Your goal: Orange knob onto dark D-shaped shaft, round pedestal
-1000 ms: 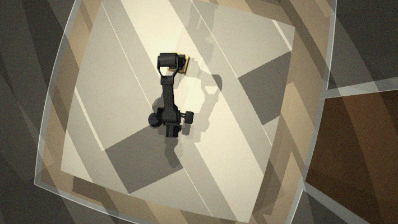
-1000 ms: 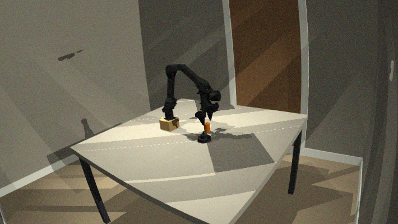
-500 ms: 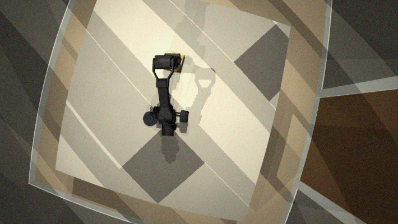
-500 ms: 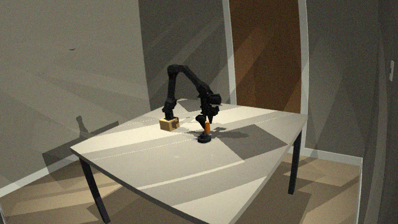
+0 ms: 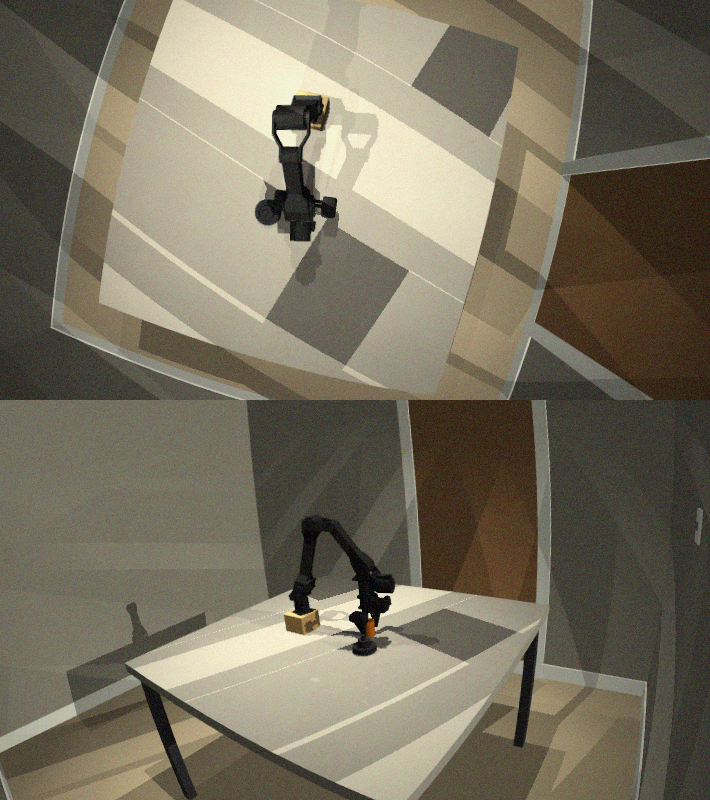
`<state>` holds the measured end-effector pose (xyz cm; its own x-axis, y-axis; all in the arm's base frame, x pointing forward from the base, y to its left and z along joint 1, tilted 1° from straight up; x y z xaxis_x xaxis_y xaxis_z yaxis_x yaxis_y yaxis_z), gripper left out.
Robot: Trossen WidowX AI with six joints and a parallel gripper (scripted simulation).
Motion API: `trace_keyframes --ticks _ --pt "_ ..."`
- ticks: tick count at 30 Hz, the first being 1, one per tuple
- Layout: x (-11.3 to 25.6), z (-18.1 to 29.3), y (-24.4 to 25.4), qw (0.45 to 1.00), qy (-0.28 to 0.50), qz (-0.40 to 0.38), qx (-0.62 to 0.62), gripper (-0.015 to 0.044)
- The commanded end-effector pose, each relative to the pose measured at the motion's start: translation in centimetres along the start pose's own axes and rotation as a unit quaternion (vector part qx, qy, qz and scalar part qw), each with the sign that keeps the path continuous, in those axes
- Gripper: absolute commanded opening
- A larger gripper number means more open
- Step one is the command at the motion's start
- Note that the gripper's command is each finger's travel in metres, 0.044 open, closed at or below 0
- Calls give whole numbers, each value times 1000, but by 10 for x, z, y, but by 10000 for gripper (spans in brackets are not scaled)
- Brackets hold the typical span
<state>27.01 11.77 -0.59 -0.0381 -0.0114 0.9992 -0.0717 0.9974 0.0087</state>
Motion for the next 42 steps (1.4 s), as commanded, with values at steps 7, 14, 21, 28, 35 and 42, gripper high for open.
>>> trace_keyframes --ticks 7,14,21,28,35,42 --pt "-7 3 -1 1000 3 3 0 309" --pt "-7 3 -1 1000 3 3 0 164" --pt "2 0 -1 1000 3 3 0 39" --pt "47 -10 2 1000 2 3 0 0" --pt "95 -12 1 1000 2 3 0 0" --pt "134 -7 -2 1000 2 3 0 0"
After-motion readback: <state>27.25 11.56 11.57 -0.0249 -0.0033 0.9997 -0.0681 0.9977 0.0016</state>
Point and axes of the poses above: the point midway between the two fingers, 35 mm back from their tips, its own x axis back along the fingers, its own y axis across the jaws, z = x × y, the point moved 1 cm from there along x, back along the fingers, and after that the axes turned 13 degrees about -x, right-handed, at the moved point
